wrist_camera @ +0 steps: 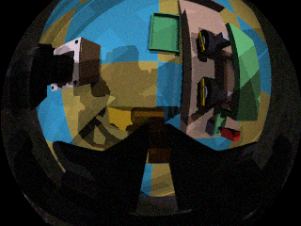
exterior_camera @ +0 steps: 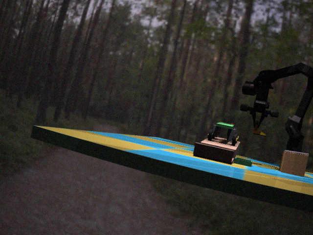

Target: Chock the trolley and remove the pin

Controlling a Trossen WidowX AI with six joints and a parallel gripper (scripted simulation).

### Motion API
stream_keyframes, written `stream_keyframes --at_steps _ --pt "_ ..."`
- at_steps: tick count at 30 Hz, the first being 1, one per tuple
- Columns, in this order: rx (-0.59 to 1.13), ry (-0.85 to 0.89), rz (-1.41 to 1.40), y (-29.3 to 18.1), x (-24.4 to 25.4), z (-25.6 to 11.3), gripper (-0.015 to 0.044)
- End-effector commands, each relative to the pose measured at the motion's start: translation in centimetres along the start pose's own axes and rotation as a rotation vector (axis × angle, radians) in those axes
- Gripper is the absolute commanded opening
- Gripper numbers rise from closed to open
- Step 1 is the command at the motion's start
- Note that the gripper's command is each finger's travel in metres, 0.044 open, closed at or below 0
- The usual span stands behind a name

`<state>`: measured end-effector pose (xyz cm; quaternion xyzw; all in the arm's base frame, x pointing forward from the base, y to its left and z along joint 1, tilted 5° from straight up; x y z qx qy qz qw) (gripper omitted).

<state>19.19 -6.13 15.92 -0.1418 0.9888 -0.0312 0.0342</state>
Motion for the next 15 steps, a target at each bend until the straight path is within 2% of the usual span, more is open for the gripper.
stream_keyframes --at_steps 1,15 --pt "0.006 -0.003 0.004 1.1 -0.5 0.1 0.0" --pt "0.001 -0.005 0.004 5.0 -2.4 0.3 0.0"
Point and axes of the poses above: the point midway between the two fingers, 35 mm back from their tips, its own z axis out along the fingers, its own x axis across the jaws, y = z × x, the point moved 3 cm from there along -z, back along the fingers, and after that the axes turned 12 degrees about -z, right-handed, at the moved point
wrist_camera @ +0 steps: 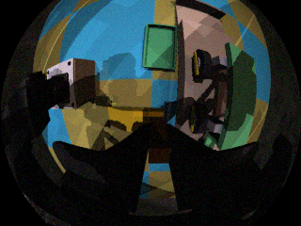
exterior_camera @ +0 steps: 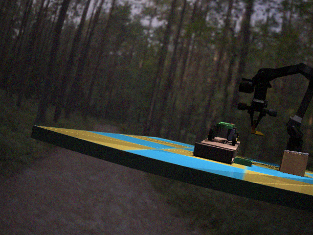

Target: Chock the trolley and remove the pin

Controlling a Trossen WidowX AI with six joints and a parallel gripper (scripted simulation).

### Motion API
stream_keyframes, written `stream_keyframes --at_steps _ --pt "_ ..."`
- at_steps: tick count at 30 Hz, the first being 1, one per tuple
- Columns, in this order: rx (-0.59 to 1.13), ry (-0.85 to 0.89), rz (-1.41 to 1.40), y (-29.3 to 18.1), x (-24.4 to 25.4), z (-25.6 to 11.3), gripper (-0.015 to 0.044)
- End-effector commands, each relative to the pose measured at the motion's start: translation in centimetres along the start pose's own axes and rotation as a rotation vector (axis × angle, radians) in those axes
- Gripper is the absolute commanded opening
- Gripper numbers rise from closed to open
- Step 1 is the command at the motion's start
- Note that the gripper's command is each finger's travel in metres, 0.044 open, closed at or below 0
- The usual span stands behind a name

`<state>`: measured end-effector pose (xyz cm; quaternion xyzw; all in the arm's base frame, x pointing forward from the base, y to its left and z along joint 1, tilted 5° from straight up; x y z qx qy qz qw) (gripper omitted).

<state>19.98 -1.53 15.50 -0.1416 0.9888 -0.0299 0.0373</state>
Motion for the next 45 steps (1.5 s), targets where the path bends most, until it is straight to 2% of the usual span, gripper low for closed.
stream_keyframes --at_steps 1,45 --pt "0.003 0.002 0.003 1.0 -0.5 0.1 0.0" --pt "-0.013 -0.004 0.005 16.2 -7.5 1.1 0.0"
Point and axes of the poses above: the point midway between the two fingers, 35 mm back from their tips, its own z axis out along the fingers, its own x axis across the jaws, y = z × x, the point moved 3 cm from there along -z, back along the fingers, and after that the axes turned 12 degrees about -z, right-handed, at the moved point
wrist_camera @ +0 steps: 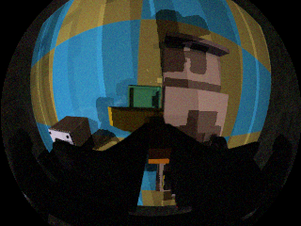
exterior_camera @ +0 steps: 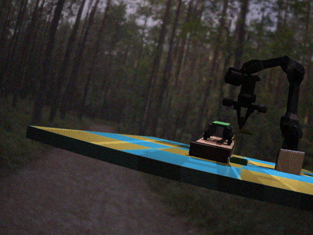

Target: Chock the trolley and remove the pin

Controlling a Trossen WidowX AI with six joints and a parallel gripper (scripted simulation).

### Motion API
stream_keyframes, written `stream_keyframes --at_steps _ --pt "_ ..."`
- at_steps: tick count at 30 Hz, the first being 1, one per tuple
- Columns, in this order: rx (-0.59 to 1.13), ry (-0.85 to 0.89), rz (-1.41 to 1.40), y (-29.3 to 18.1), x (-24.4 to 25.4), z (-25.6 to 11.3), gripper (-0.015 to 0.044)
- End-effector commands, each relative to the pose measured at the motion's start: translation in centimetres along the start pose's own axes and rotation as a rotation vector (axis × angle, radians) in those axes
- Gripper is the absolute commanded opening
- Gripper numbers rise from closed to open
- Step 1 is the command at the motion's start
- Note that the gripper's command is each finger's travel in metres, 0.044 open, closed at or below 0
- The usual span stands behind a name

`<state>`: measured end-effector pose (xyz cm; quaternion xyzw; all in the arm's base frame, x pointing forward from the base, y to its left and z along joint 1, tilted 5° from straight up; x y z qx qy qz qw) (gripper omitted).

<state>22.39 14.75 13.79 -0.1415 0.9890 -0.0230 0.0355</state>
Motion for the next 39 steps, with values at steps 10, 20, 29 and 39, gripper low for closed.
stream_keyframes --at_steps 10,20,29,39 --pt "0.012 0.005 -0.18 2.1 -1.3 0.1 0.0" --pt "0.033 0.026 -0.538 2.2 -1.4 0.1 0.0" --pt "0.049 0.046 -0.858 2.4 -1.4 0.1 0.0" --pt "0.064 0.073 -1.221 2.6 -1.4 0.1 0.0"
Point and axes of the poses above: the point midway between the two fingers, 35 mm back from their tips, its own z axis out along the fingers, its own x axis across the jaws, y = z × x, the point moved 3 cm from there along -z, back along the fingers, and after that the axes turned 12 degrees about -z, right-handed, at the moved point
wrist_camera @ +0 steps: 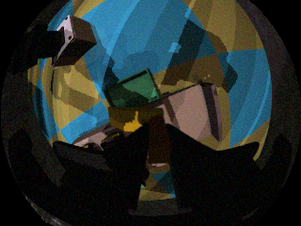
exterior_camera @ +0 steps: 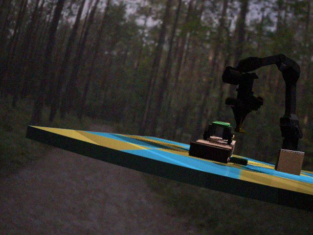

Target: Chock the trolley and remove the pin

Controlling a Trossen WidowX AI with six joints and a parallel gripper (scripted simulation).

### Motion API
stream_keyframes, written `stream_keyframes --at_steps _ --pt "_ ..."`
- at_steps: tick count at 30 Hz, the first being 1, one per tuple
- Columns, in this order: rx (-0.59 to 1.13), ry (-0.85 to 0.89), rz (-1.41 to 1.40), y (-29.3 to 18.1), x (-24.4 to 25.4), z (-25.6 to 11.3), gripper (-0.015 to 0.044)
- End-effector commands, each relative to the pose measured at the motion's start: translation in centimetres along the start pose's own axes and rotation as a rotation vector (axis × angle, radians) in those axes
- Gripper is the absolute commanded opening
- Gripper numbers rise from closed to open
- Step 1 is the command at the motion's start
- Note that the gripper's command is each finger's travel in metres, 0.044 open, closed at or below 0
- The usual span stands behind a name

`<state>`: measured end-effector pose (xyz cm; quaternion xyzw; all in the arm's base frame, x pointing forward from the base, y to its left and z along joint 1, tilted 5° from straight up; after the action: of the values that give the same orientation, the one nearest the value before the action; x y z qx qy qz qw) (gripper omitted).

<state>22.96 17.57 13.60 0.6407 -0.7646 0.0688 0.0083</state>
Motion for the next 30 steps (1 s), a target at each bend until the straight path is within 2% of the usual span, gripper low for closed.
stream_keyframes --at_steps 1,10,30 --pt "0.007 0.013 -0.144 0.0 -0.1 0.0 0.0" --pt "0.01 0.036 -0.446 0.0 -0.2 0.0 0.0" --pt "0.013 0.036 -0.452 -2.7 -1.2 0.6 0.0"
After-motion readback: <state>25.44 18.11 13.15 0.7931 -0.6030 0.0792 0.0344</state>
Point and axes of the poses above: the point midway between the two fingers, 35 mm back from their tips, its own z axis out along the fingers, its own x axis across the jaws, y = z × x, the point moved 3 cm from there along -z, back along the fingers, and after that the axes turned 12 degrees about -z, right-handed, at the moved point
